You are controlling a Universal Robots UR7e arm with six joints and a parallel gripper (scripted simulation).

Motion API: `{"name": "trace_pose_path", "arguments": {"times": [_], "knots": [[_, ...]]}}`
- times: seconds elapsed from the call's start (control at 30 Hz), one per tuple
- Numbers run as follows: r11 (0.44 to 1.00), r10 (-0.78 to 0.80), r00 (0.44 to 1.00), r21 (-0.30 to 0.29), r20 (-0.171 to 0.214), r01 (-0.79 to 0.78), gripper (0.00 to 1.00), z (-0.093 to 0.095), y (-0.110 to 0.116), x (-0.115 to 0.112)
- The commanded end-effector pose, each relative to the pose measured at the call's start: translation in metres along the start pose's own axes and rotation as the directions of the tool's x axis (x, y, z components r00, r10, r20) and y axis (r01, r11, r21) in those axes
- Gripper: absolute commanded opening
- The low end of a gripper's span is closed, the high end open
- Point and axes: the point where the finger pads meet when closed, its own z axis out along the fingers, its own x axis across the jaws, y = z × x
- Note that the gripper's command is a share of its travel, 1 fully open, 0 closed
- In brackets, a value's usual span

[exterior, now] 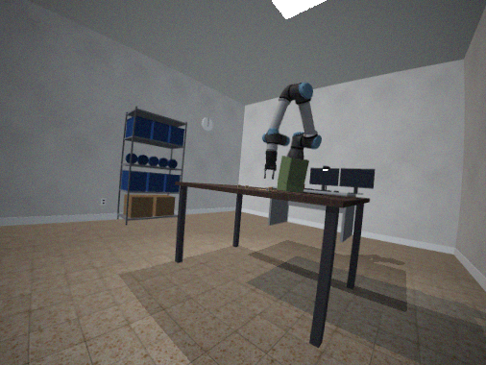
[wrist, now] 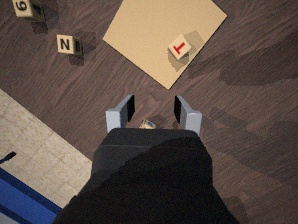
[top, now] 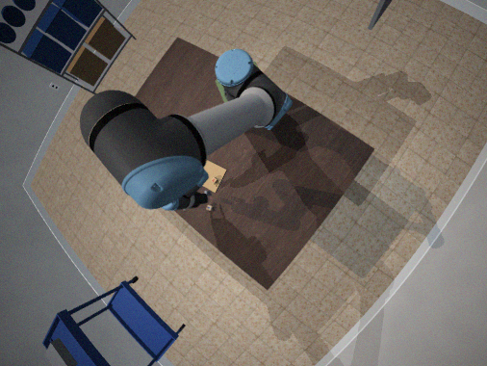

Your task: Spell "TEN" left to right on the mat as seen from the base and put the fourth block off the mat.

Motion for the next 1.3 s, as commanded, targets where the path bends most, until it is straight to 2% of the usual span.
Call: {"name": "trace_pose_path", "arguments": {"times": [0.0,0.2,0.27,0.6,0.77,1.27], "knots": [[0.990,0.139,0.990,-0.001,0.001,-0.139,1.00,0.000,0.017,-0.005],[0.961,0.276,0.961,-0.002,0.001,-0.276,1.00,0.000,0.035,-0.009],[0.961,0.276,0.961,-0.002,0.001,-0.276,1.00,0.000,0.035,-0.009],[0.881,0.473,0.881,-0.002,0.000,-0.473,1.00,-0.001,0.064,-0.013],[0.862,0.507,0.862,-0.002,0.000,-0.507,1.00,-0.001,0.069,-0.014],[0.857,0.516,0.857,-0.002,0.000,-0.516,1.00,-0.001,0.071,-0.014]]}}
